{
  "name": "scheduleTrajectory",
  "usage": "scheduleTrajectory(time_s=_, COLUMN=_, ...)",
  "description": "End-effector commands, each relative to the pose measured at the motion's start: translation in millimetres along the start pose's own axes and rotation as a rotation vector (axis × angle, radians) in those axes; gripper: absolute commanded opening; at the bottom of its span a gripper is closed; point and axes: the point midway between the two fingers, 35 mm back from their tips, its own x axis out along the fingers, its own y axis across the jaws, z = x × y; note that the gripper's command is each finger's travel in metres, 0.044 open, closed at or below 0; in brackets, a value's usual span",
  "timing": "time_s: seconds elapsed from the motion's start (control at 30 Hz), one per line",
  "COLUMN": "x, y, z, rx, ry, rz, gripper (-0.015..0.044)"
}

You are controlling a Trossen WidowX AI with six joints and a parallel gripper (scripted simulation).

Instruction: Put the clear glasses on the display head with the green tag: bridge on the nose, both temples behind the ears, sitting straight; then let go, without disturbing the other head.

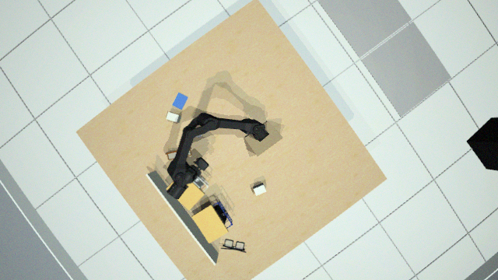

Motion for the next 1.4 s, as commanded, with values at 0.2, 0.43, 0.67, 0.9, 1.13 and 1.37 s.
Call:
scheduleTrajectory(time_s=0.2, x=-0.4, y=3.3, z=0.9, rx=-0.002, ry=-0.001, rz=0.003, gripper=0.0)
scheduleTrajectory(time_s=0.43, x=1.3, y=2.5, z=1.1, rx=-0.002, ry=-0.001, rz=0.003, gripper=0.0)
scheduleTrajectory(time_s=0.67, x=3.5, y=2.6, z=1.2, rx=-0.002, ry=-0.001, rz=0.003, gripper=0.0)
scheduleTrajectory(time_s=0.9, x=5.9, y=2.9, z=1.4, rx=-0.002, ry=-0.002, rz=0.003, gripper=0.0)
scheduleTrajectory(time_s=1.13, x=6.2, y=2.9, z=1.5, rx=-0.002, ry=-0.002, rz=0.003, gripper=0.0)
scheduleTrajectory(time_s=1.37, x=5.1, y=3.6, z=1.6, rx=0.005, ry=0.002, rz=0.005, gripper=0.0108)
